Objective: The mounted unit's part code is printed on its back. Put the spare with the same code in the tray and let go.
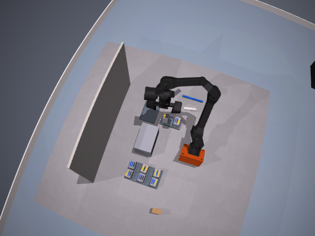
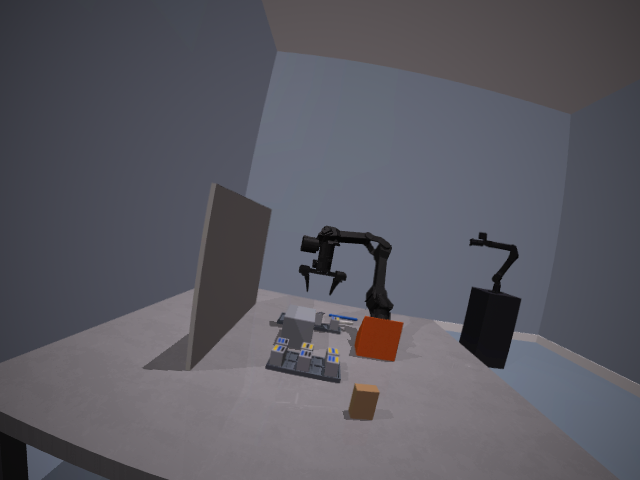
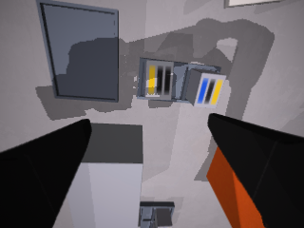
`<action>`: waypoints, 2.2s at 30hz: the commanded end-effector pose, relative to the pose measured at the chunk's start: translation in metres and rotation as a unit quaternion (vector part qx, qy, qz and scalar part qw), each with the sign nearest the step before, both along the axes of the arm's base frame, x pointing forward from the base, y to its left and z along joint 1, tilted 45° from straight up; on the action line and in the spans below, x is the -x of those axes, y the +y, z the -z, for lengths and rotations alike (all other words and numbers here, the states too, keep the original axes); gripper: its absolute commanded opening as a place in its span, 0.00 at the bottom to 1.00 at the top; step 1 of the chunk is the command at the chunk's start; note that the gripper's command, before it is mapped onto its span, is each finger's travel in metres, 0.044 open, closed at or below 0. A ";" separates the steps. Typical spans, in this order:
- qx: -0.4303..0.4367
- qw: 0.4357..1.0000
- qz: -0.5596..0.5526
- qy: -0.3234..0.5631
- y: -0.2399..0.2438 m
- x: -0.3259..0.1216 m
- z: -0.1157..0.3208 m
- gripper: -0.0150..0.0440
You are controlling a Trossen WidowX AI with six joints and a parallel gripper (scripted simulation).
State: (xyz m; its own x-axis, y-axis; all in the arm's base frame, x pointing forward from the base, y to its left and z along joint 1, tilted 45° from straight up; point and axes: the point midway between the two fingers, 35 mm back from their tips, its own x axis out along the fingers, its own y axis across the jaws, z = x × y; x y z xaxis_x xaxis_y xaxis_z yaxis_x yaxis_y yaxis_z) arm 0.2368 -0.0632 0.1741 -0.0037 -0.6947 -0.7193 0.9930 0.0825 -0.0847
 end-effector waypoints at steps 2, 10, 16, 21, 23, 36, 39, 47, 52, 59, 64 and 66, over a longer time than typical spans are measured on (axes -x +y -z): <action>0.004 0.999 0.030 -0.027 -0.006 0.009 0.002 1.00; 0.003 0.999 0.030 -0.027 -0.019 0.010 0.013 0.82; 0.004 0.999 0.030 -0.027 -0.037 0.013 0.027 0.76; 0.004 0.999 0.030 -0.027 -0.037 0.013 0.027 0.76; 0.004 0.999 0.030 -0.027 -0.037 0.013 0.027 0.76; 0.002 0.999 0.030 -0.027 -0.049 0.011 0.041 0.76; 0.002 0.999 0.031 -0.027 -0.053 0.011 0.045 0.76; 0.001 0.999 0.031 -0.028 -0.062 0.011 0.054 0.76; 0.002 0.999 0.031 -0.028 -0.068 0.011 0.059 0.76; 0.002 0.999 0.030 -0.028 -0.076 0.012 0.067 0.76; 0.003 0.999 0.030 -0.028 -0.082 0.013 0.072 0.76; 0.004 0.999 0.030 -0.028 -0.084 0.013 0.074 0.76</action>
State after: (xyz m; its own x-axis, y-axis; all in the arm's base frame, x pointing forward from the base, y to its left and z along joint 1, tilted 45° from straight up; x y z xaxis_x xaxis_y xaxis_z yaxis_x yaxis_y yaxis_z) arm 0.2254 -0.1430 0.1052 -0.0026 -0.7015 -0.7127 0.9995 0.0217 -0.0250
